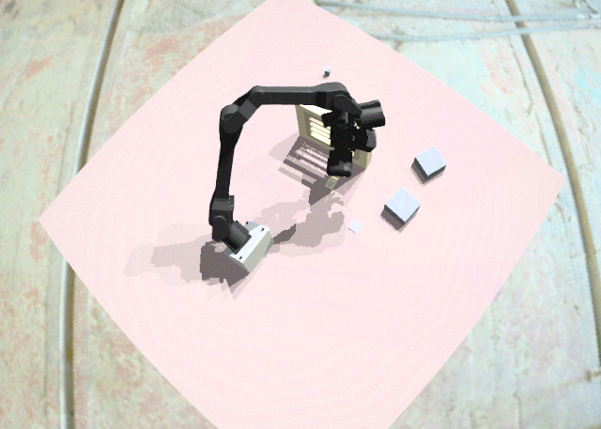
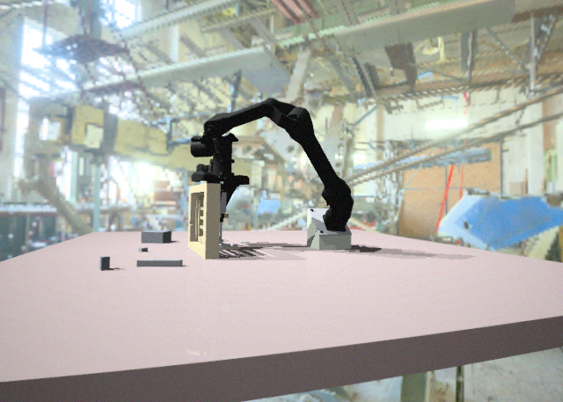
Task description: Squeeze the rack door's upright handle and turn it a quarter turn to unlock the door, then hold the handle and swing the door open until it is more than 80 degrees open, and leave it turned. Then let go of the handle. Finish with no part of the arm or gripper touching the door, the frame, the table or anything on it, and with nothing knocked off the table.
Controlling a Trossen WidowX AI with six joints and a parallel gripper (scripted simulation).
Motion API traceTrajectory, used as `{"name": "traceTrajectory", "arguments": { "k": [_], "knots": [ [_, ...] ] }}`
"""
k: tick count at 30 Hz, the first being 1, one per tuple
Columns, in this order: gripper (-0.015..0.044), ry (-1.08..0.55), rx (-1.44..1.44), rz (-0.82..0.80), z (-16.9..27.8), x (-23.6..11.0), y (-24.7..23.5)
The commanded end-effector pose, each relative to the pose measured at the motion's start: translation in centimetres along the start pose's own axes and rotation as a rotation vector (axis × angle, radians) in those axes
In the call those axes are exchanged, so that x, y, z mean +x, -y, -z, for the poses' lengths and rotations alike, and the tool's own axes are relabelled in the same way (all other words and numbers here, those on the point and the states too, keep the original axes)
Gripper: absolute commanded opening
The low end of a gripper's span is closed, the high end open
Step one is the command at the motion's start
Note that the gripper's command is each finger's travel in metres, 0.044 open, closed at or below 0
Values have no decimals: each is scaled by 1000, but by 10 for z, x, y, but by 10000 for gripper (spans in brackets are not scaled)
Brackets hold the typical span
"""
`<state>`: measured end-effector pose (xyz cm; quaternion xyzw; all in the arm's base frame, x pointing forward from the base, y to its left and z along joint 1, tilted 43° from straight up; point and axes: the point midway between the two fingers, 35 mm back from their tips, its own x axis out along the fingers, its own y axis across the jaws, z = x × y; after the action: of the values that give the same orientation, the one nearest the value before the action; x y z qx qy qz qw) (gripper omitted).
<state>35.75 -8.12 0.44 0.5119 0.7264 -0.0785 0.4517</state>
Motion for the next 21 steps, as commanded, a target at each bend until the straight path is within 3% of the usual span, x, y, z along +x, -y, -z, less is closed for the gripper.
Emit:
{"name": "traceTrajectory", "arguments": {
  "k": [1,12,21],
  "knots": [
    [21,-2,204,1,1,1,0],
    [21,-2,737,2,1,1,0],
    [21,-2,769,2,1,1,0]
  ]
}}
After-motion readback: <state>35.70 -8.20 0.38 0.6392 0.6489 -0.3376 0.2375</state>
